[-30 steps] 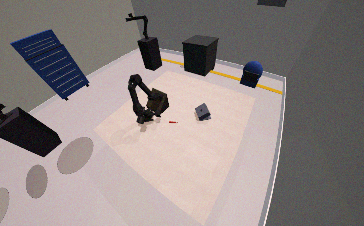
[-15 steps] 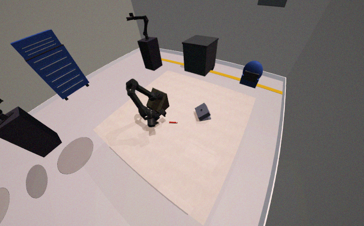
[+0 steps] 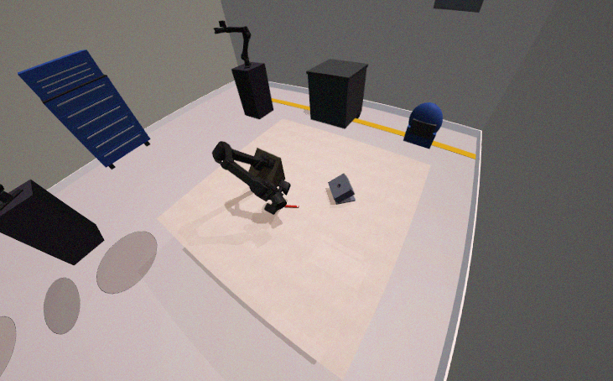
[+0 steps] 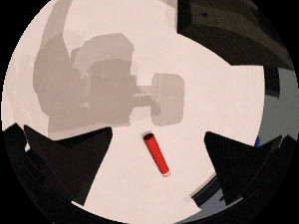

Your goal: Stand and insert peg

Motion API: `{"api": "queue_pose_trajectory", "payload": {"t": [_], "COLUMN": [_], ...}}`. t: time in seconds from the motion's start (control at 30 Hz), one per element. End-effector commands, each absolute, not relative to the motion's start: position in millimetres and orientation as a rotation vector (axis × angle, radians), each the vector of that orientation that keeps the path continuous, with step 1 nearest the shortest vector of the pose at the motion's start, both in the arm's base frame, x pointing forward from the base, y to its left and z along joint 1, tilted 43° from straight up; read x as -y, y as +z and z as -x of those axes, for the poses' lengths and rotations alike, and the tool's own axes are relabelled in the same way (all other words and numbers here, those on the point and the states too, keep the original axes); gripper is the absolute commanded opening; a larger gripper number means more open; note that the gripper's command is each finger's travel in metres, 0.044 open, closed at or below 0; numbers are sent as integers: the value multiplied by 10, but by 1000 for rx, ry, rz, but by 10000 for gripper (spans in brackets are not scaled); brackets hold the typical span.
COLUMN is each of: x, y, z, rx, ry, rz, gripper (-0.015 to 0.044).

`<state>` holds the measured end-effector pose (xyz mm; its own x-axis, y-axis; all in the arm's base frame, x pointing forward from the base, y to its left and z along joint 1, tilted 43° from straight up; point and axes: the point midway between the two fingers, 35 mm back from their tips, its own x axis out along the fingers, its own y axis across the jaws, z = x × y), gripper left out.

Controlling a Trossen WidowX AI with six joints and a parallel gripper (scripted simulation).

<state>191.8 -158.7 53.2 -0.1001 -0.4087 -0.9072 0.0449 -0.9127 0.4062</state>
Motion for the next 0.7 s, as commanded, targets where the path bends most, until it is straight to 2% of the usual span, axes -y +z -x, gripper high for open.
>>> {"api": "queue_pose_trajectory", "payload": {"t": [0.0,0.4,0.67], "x": [1459,1005,978], "y": [522,541,534], "z": [-2088,-2627,-2657], "rx": [339,250,246], "ry": [-2036,-1791,-1775], "rz": [-1756,-1463,-1449], "gripper": [440,440,440]}}
